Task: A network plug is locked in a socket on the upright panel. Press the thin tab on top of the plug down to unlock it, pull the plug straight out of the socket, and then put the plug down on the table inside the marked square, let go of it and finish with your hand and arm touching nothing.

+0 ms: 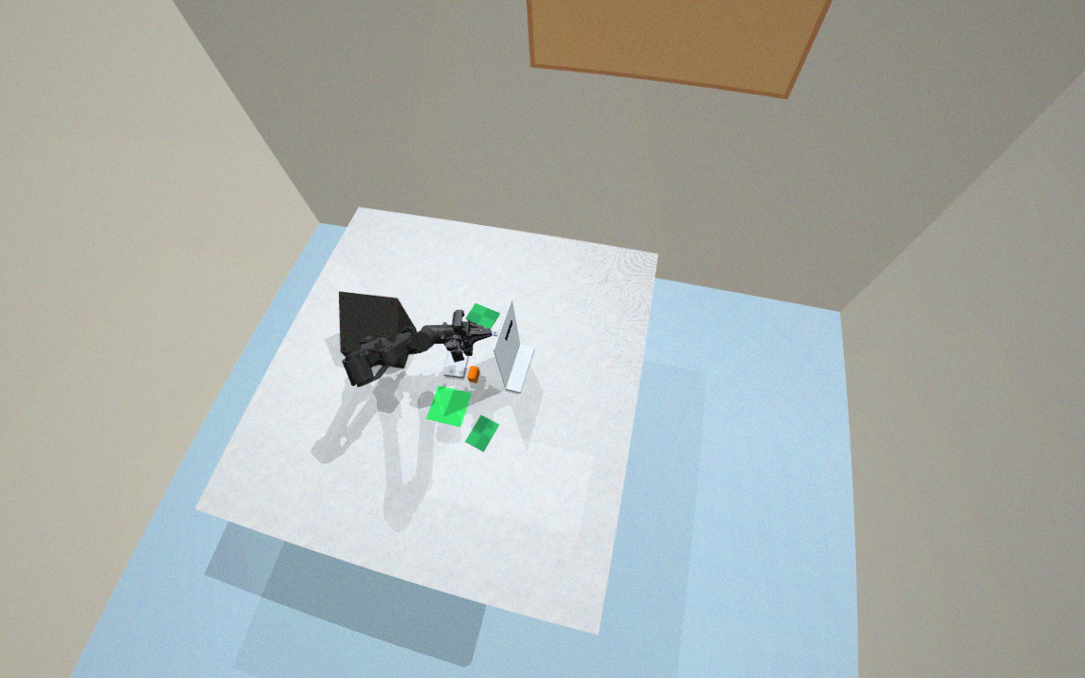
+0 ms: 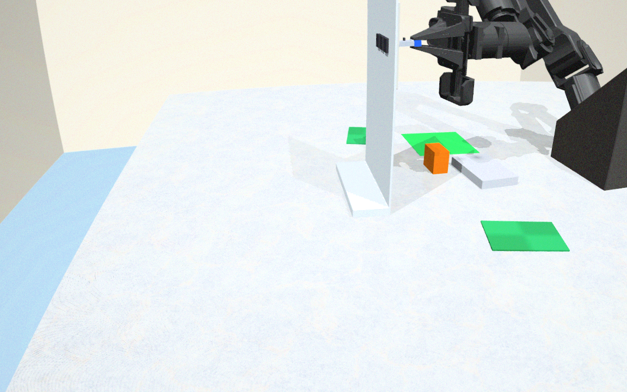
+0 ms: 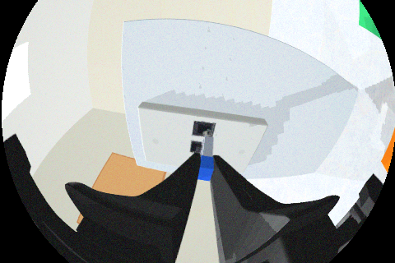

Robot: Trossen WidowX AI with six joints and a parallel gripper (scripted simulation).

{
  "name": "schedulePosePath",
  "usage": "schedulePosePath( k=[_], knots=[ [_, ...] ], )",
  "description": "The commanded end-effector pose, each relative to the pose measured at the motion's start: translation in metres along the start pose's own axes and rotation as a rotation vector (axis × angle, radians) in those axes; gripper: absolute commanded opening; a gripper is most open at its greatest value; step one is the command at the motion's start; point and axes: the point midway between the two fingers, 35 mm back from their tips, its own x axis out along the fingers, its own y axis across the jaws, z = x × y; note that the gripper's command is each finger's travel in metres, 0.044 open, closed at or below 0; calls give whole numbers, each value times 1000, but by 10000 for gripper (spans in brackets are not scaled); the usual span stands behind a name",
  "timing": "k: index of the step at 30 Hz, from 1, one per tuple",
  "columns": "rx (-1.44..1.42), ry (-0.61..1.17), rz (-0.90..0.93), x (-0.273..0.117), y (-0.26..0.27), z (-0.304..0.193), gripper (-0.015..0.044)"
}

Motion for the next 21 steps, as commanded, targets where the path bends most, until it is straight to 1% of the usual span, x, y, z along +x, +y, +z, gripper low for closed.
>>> schedulePosePath(
  k=[1,21],
  knots=[
    [5,0,-4,-4,0,-1,0],
    [6,11,-19,-18,0,-6,0]
  ],
)
